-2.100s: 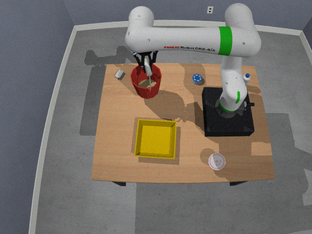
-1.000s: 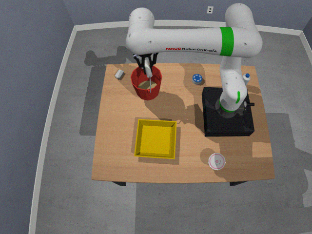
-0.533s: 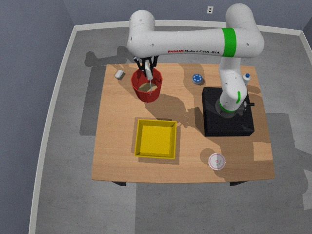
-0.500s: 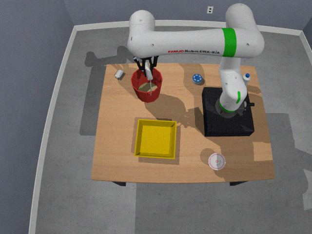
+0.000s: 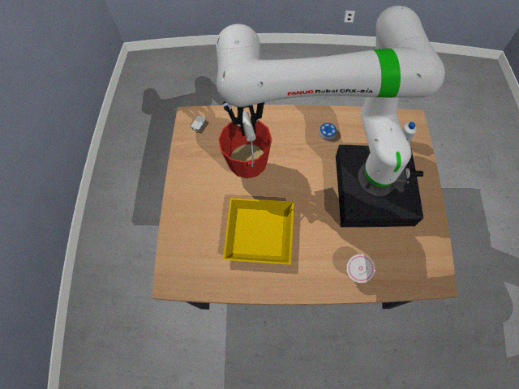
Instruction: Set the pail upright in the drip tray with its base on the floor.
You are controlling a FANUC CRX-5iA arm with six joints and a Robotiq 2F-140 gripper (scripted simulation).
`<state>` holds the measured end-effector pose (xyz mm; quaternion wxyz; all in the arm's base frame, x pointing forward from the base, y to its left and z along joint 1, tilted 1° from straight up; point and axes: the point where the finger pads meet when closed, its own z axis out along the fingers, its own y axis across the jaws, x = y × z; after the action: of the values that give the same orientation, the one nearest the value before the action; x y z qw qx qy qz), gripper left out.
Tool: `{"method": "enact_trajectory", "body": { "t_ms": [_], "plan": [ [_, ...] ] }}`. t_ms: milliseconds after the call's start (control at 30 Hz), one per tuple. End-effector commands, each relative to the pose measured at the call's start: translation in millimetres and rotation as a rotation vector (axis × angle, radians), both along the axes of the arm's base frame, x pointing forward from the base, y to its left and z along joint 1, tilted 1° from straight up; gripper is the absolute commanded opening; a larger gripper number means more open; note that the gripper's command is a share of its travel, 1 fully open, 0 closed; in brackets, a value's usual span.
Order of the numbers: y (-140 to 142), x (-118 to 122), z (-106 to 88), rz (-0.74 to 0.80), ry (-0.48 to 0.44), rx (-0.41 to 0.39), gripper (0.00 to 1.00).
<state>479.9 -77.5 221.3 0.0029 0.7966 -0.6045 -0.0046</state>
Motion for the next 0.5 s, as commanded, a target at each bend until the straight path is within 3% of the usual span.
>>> {"method": "enact_trajectory", "body": {
  "t_ms": [0,467],
  "plan": [
    [2,0,1.0,0.000,-0.002,-0.001,0.10],
    [41,-7,1.1,0.000,-0.002,-0.001,0.10]
  ]
}}
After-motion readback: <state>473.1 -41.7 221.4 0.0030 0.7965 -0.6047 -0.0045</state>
